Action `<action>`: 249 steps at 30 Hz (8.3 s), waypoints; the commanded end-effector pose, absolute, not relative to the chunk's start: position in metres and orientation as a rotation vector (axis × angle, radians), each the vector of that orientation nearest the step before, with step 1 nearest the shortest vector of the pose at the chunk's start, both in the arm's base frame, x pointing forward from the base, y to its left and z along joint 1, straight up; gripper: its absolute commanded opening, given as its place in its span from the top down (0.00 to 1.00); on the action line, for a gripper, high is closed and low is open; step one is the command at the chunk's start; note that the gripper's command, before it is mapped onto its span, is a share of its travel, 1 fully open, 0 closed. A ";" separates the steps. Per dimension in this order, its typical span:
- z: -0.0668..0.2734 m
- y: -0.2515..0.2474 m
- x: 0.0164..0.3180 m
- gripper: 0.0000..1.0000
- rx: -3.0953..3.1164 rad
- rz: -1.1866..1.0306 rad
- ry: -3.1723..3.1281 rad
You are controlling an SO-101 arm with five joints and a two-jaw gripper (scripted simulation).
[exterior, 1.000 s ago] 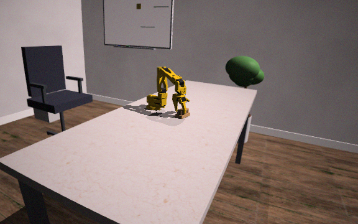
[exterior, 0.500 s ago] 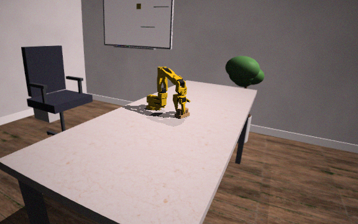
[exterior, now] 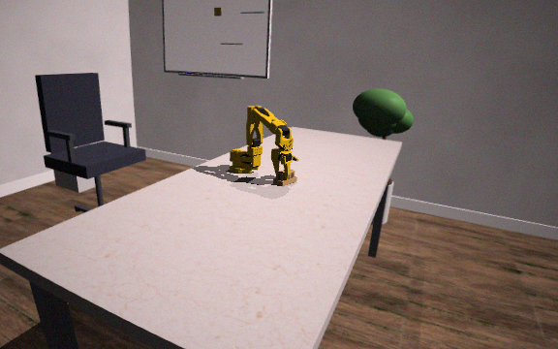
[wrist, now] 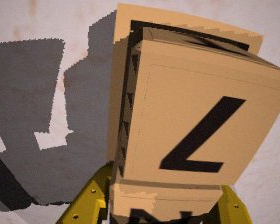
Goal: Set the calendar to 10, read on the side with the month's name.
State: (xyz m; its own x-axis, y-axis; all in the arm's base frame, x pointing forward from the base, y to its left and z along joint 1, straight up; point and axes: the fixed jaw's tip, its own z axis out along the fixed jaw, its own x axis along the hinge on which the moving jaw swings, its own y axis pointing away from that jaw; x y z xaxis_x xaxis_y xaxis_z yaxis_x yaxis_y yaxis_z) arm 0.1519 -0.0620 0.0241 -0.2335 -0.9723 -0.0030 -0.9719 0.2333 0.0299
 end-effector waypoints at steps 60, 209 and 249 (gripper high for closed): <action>0.079 -0.062 0.153 1.00 1.953 0.010 -2.466; 0.046 0.164 0.127 1.00 3.089 0.034 -0.802; 0.030 0.165 0.127 1.00 3.089 0.034 -0.802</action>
State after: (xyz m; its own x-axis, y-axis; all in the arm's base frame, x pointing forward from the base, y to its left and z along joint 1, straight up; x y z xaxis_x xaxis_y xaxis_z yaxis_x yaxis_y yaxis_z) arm 0.1263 0.1613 0.0282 0.8707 -0.4917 0.0053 -0.4915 -0.8705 -0.0263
